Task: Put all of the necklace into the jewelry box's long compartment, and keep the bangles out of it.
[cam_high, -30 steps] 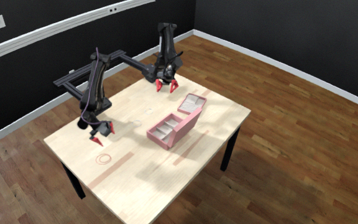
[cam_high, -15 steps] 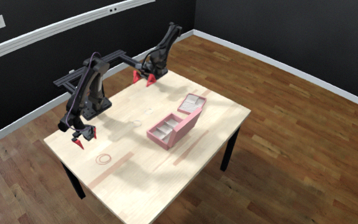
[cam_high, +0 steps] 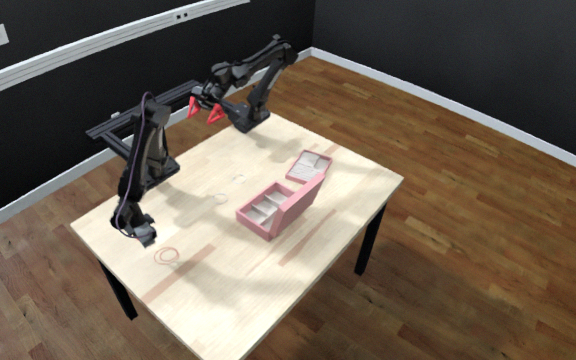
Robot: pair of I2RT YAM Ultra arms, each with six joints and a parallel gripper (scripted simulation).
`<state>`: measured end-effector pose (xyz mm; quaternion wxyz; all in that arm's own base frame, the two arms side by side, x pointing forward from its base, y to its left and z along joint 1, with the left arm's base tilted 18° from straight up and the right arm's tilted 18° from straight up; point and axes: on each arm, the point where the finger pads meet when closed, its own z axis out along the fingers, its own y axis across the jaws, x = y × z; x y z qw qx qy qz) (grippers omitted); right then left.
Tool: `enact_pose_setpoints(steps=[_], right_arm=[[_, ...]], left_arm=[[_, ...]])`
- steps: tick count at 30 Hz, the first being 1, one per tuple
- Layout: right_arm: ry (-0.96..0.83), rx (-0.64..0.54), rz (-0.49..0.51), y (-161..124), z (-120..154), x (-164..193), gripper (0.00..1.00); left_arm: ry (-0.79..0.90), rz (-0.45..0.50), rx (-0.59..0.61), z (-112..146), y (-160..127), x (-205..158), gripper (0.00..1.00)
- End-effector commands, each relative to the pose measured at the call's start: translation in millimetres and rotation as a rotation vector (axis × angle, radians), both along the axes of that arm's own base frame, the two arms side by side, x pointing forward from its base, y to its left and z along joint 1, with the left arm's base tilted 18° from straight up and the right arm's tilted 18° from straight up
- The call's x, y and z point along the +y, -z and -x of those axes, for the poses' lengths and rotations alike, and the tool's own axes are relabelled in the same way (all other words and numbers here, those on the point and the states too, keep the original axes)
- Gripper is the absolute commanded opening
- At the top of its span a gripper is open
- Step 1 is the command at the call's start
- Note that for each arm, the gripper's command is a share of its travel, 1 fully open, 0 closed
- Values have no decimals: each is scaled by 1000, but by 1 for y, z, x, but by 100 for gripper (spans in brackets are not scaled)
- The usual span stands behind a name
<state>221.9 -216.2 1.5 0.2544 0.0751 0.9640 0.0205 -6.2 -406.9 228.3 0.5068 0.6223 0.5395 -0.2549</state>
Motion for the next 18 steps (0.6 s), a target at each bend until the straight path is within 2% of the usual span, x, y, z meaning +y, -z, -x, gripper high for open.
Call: enact_pose_setpoints(steps=[1, 7, 18], right_arm=[[190, 100, -16, 17, -13, -16, 25], [234, 190, -74, 40, -30, -6, 25], [219, 190, -79, 54, -44, -5, 25]], left_arm=[[-15, -8, 13, 12, -5, -3, 100], [-10, -7, 14, 15, -5, -2, 100], [-6, -4, 14, 15, -6, -2, 100]])
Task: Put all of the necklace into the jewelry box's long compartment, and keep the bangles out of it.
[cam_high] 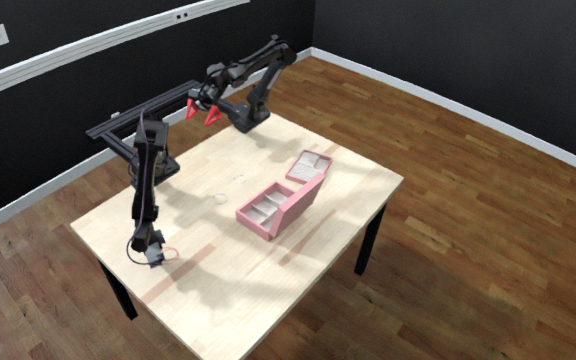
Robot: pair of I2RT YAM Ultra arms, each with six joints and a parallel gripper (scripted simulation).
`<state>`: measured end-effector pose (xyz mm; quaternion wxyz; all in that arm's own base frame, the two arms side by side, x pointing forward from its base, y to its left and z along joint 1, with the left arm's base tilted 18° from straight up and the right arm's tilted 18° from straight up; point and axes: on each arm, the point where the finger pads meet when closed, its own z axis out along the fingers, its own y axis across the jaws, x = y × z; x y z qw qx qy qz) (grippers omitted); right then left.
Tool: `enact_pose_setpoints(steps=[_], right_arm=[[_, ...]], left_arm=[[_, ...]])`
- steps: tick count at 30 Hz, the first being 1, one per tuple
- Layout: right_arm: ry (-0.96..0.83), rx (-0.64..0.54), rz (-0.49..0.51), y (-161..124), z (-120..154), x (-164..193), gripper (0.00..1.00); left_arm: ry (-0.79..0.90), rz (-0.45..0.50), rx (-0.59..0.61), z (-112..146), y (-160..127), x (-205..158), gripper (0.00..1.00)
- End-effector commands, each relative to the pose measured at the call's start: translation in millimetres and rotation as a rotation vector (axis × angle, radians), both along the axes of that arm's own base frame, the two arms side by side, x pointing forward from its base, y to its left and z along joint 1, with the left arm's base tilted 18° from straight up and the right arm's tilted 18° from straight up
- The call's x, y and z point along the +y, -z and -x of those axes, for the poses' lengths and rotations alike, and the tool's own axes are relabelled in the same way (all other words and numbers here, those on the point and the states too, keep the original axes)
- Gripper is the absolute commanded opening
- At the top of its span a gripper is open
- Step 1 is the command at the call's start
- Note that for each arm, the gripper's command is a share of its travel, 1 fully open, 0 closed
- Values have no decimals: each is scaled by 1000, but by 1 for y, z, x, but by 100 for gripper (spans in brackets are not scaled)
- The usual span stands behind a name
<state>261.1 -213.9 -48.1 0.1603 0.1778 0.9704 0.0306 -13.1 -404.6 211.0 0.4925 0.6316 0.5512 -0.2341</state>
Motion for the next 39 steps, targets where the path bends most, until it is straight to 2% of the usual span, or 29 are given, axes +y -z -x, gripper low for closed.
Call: enact_pose_setpoints(steps=[1, 6, 18, 20, 24, 34, 39], right_arm=[[29, 4, 9, 6, -5, -7, 25], [30, 17, 8, 16, -4, -5, 25], [32, 18, 10, 17, -6, -12, 25], [29, 8, 11, 15, -6, -11, 10], [30, -5, 20, 11, -10, -10, 0], [27, 9, 2, 13, -5, -3, 0], [26, -7, 10, -4, -1, -8, 0]], left_arm=[[12, 52, 18, 8, -24, -5, 100], [12, 52, 18, 8, -24, -5, 100], [12, 52, 18, 8, -24, -5, 100], [12, 52, 18, 8, -24, -5, 100], [12, 52, 18, 8, -24, -5, 100], [12, 57, 19, 8, -26, -4, 100], [-1, 11, -1, 0, -4, -2, 100]])
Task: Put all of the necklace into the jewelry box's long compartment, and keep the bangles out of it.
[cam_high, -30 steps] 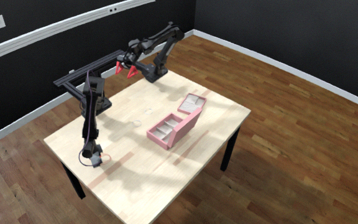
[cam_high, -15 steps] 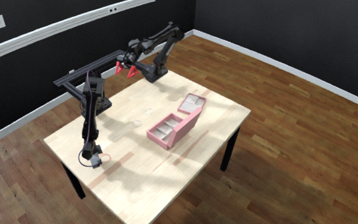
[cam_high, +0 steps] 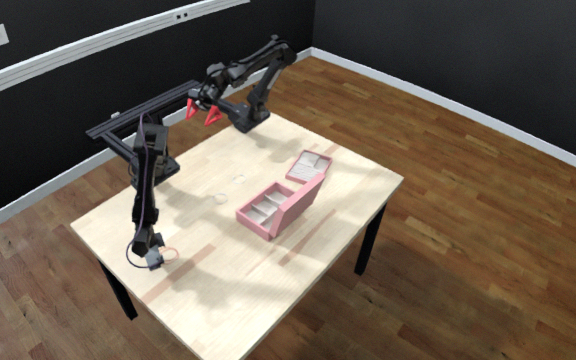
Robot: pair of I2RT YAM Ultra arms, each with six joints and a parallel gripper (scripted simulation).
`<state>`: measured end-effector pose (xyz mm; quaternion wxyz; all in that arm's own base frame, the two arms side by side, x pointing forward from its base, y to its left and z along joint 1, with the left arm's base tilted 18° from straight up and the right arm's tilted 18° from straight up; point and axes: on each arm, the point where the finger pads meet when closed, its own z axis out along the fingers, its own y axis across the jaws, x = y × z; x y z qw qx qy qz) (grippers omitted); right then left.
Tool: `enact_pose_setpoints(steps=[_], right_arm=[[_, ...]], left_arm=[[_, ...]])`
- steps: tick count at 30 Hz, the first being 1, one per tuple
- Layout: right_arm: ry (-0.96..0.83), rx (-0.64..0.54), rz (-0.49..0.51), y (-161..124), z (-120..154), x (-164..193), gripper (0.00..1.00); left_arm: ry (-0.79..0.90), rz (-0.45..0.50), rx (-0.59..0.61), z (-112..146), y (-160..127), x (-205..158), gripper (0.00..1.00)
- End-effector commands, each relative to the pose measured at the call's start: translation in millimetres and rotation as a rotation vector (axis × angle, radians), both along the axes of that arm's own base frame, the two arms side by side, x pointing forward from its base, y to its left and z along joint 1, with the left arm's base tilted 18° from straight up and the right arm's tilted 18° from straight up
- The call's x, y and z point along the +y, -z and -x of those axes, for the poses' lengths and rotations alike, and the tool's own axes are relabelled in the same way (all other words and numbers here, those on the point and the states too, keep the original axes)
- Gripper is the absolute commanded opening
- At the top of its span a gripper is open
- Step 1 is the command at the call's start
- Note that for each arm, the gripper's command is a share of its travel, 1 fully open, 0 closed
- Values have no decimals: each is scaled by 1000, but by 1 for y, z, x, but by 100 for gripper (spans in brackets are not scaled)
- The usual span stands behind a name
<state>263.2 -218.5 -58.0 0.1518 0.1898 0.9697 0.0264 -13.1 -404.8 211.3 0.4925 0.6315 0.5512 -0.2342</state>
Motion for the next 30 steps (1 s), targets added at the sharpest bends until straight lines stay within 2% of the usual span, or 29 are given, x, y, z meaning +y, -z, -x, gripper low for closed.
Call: enact_pose_setpoints(steps=[1, 5, 19, 21, 30], right_arm=[[2, -28, 13, -18, 1, -4, 0], [1, -31, 15, -27, 2, -5, 0], [1, -34, 21, -113, 31, -5, 0], [1, -34, 21, -113, 31, -5, 0], [1, -34, 23, -179, 54, -2, 0]], left_arm=[[-2, 5, -3, -1, -1, -1, 100], [-4, 8, -2, -2, -2, 0, 100], [2, 16, 4, 1, -6, -1, 100], [2, 16, 4, 1, -6, -1, 100], [2, 16, 4, 1, -6, -2, 100]])
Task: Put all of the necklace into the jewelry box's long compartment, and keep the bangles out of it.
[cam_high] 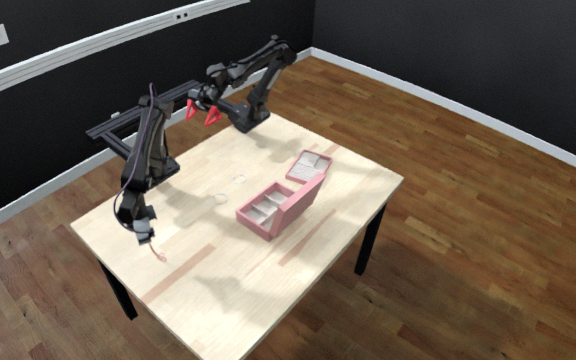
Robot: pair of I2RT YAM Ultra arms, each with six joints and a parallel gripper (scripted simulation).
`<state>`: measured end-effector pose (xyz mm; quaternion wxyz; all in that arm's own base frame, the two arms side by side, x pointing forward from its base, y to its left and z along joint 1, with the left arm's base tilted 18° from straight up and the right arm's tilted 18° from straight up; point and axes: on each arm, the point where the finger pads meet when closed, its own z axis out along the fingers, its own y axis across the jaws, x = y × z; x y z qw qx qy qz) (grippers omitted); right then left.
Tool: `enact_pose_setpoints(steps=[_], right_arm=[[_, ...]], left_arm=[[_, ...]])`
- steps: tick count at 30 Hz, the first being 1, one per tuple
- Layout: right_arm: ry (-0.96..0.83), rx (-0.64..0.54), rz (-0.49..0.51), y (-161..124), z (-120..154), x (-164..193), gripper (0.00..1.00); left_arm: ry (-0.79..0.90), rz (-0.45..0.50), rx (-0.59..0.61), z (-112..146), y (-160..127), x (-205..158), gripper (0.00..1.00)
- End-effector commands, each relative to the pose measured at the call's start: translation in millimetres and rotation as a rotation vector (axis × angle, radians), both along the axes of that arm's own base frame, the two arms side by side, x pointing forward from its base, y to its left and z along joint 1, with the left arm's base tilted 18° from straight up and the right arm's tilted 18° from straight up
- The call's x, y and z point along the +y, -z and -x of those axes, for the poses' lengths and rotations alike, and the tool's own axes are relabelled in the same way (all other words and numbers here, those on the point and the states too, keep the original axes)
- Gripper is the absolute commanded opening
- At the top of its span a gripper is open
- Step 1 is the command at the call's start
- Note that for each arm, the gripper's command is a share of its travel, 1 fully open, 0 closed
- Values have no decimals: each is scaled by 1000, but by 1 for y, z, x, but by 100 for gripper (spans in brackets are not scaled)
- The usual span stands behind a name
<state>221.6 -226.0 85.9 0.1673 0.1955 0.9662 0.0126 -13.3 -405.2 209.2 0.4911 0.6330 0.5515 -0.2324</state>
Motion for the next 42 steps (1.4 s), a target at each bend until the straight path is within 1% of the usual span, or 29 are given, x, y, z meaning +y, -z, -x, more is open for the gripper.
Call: enact_pose_setpoints(steps=[1, 6, 9, 16, 18, 26, 27, 30, 34, 39, 42], right_arm=[[-17, -8, -7, -43, 15, 5, 0], [-17, -7, -6, -76, 26, 7, 0], [-17, -2, -15, -79, 28, 6, 0], [-17, -2, -14, -114, 40, 8, 0], [-17, 8, -33, -115, 42, 6, 0], [-17, 8, -33, -125, 44, 5, 0], [-17, 5, -26, -126, 43, 4, 0], [-22, 2, -2, -128, 44, 8, 0], [-35, -4, 12, -129, 42, 14, 0], [-55, -10, 47, -128, 38, 18, 0], [-57, -12, 52, -129, 38, 19, 0]], left_arm=[[2, 21, 5, 1, -8, -1, 100], [2, 21, 5, 1, -8, -1, 100], [2, 21, 5, 1, -8, -1, 100], [2, 21, 5, 1, -8, -1, 100], [2, 21, 5, 1, -8, -1, 100], [2, 21, 5, 1, -8, -1, 100], [0, 0, -8, 0, -1, 2, 100], [-11, 19, -28, -6, -20, 2, 100], [-15, 29, -46, -10, -33, 4, 100], [14, 38, -66, -8, -48, 6, 100], [25, 38, -67, -6, -50, 7, 100]])
